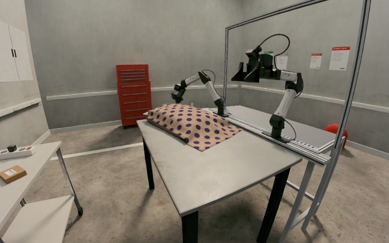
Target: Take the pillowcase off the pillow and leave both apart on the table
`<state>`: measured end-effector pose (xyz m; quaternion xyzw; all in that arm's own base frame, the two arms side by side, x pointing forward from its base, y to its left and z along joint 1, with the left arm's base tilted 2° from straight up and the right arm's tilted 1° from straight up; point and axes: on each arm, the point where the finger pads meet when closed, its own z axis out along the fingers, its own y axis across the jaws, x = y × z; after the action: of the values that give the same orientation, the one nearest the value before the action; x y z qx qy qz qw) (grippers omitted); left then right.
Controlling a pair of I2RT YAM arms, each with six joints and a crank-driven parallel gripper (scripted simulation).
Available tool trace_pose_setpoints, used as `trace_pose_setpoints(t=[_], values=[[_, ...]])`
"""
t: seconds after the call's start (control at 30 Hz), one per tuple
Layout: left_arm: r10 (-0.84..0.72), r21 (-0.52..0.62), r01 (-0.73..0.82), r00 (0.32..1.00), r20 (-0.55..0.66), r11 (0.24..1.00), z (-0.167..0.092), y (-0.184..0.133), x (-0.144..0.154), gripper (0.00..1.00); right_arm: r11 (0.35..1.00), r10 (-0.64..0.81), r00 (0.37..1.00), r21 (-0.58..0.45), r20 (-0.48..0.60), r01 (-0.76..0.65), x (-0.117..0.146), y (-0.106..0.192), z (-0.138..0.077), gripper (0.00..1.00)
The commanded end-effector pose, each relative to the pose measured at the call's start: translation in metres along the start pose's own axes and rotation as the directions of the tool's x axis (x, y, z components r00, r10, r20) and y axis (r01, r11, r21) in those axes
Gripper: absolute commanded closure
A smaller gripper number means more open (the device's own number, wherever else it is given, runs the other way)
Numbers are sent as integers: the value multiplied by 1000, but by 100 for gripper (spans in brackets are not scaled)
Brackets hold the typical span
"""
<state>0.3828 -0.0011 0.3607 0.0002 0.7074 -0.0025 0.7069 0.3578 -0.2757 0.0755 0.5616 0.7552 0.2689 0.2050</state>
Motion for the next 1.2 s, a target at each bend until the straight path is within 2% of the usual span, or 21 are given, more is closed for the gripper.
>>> trace_pose_setpoints(t=[0.0, 0.73, 0.83, 0.87, 0.97, 1.0, 1.03, 1.17], values=[[5, -15, -5, 999, 36, 1000, 1, 4, -9, 0, 1000, -10, 999, -7, 36, 10, -23, -2, -5, 99], [5, -15, -5, 999, 36, 1000, 1, 4, -9, 0, 1000, -9, 999, -11, 35, 10, -57, -1, -3, 99], [5, -15, -5, 999, 36, 1000, 1, 4, -9, 0, 1000, -13, 999, -12, 48, 13, -60, -7, 5, 99], [5, -15, -5, 999, 36, 1000, 1, 4, -9, 0, 1000, 17, 1000, 1, 15, -17, -49, -18, 14, 99], [5, -15, -5, 999, 36, 1000, 1, 4, -9, 0, 1000, 10, 1000, -2, 23, -10, -51, -16, 13, 99], [5, -15, -5, 999, 36, 1000, 1, 4, -9, 0, 1000, -20, 998, -17, 57, 21, -56, -3, 0, 99], [5, -15, -5, 999, 36, 1000, 1, 4, -9, 0, 1000, -13, 999, -15, 51, 14, -51, -4, 0, 99], [5, -15, -5, 999, 36, 1000, 1, 4, -9, 0, 1000, -6, 1000, -8, 26, 7, -47, -13, 17, 99]])
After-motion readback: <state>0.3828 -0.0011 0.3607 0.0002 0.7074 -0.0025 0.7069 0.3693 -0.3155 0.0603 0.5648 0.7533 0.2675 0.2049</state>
